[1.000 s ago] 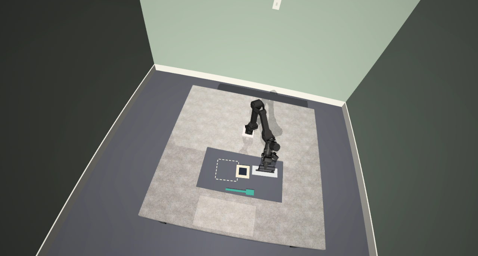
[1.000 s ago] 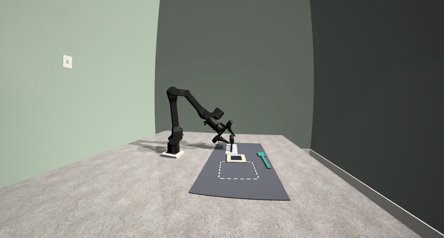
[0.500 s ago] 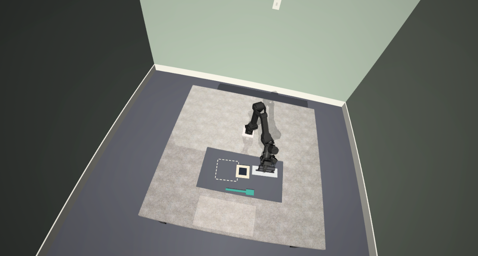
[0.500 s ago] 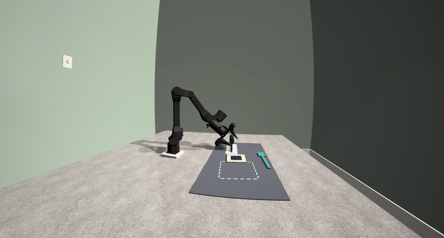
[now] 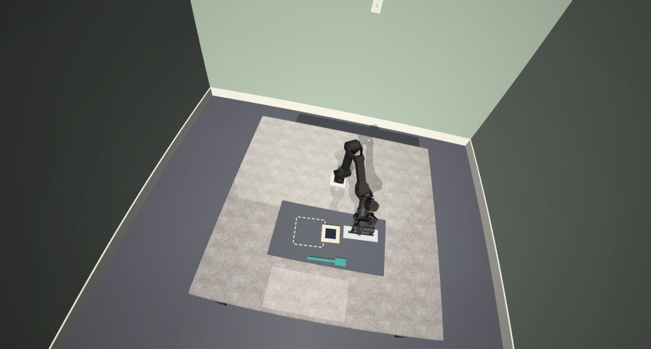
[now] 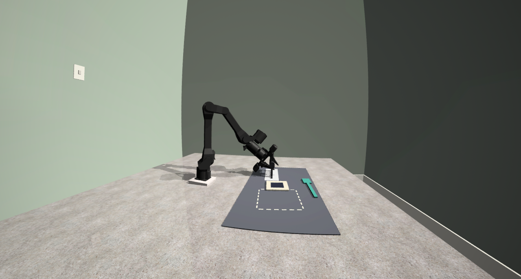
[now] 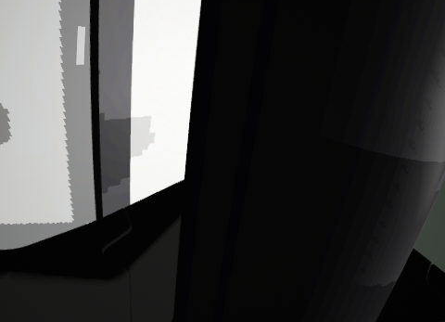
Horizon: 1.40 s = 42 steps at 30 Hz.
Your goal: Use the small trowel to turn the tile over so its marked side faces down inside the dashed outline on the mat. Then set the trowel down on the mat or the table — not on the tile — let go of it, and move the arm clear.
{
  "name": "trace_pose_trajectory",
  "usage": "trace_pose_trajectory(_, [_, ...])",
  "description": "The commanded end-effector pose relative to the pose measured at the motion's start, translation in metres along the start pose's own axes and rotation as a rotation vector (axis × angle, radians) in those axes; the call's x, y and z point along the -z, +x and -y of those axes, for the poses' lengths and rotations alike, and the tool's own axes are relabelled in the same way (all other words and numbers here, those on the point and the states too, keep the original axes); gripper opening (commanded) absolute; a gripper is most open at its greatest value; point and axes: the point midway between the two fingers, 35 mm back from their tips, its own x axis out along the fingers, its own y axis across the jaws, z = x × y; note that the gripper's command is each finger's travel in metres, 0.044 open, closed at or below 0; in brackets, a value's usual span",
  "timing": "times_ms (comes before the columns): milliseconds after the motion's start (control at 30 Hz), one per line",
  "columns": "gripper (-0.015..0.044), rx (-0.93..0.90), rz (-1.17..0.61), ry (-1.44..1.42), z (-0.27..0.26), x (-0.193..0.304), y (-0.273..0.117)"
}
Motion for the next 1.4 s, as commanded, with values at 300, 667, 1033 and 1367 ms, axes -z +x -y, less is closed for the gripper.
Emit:
trace_pose_trajectory(300, [0.0029,0.0,0.004,-0.001,0.001,-0.001,0.0])
trace_pose_trajectory(667, [0.0,0.0,0.001,-0.001,0.033,-0.001,-0.025])
trace_pose_trajectory(1033, [0.0,0.0,0.0,-0.001,0.047,0.0,-0.039])
trace_pose_trajectory(1367, [0.0,0.0,0.0,-0.001,0.047,0.0,-0.039])
